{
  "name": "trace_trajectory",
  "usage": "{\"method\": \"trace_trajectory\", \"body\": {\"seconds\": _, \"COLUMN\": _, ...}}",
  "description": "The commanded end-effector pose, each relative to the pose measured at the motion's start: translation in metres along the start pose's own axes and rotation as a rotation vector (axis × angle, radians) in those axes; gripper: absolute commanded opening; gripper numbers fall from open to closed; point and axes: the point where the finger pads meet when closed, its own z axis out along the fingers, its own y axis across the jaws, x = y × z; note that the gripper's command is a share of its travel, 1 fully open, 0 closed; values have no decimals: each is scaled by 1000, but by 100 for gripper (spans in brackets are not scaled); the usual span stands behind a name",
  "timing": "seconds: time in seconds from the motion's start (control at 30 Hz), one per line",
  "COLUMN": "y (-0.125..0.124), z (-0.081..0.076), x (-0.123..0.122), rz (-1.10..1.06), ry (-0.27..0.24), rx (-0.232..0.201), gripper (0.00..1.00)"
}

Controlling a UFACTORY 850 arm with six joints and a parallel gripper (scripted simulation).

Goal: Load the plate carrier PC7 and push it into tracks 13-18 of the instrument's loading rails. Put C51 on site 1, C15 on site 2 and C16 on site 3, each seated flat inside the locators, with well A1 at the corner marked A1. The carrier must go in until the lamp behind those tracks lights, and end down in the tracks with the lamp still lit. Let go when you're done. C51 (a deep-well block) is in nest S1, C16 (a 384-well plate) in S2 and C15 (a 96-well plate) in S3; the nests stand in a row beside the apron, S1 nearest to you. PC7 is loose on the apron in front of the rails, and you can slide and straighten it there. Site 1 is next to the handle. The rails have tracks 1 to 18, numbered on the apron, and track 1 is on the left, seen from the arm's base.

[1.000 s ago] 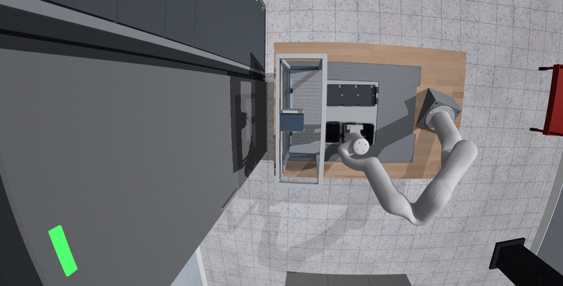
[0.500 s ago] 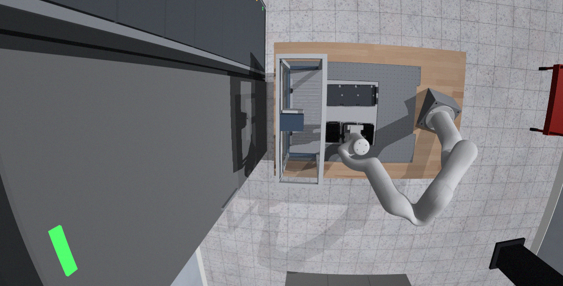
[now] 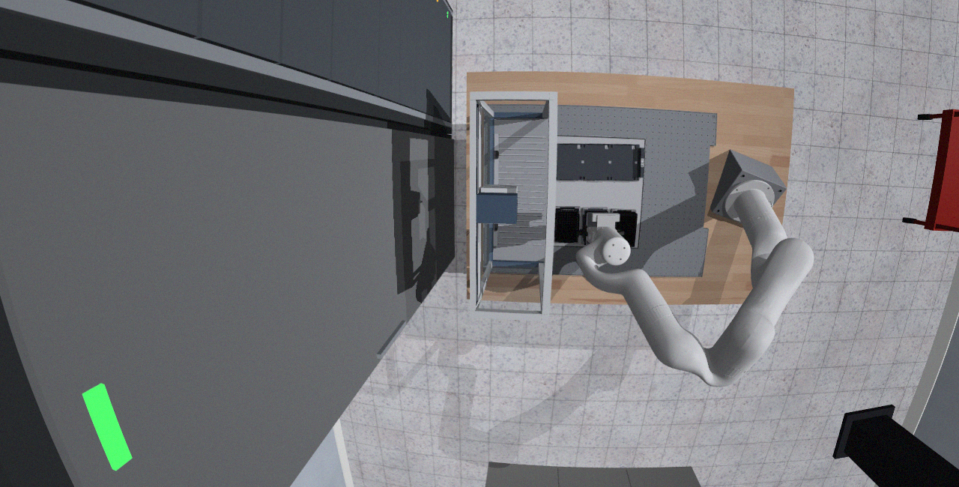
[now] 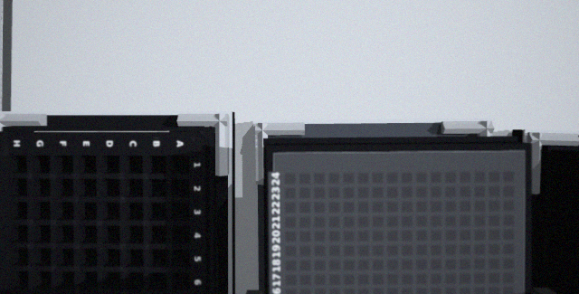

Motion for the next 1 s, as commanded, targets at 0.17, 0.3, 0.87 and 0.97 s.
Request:
{"method": "trace_trajectory", "body": {"seconds": 0.17, "y": -1, "z": -17, "x": 0, "rz": 0, "ry": 0, "rx": 1, "gripper": 0}}
{"method": "trace_trajectory", "body": {"seconds": 0.3, "y": -1, "z": -22, "x": 0, "rz": 0, "ry": 0, "rx": 1, "gripper": 0}}
{"method": "trace_trajectory", "body": {"seconds": 0.87, "y": -1, "z": -47, "x": 0, "rz": 0, "ry": 0, "rx": 1, "gripper": 0}}
{"method": "trace_trajectory", "body": {"seconds": 0.97, "y": -1, "z": -52, "x": 0, "rz": 0, "ry": 0, "rx": 1, "gripper": 0}}
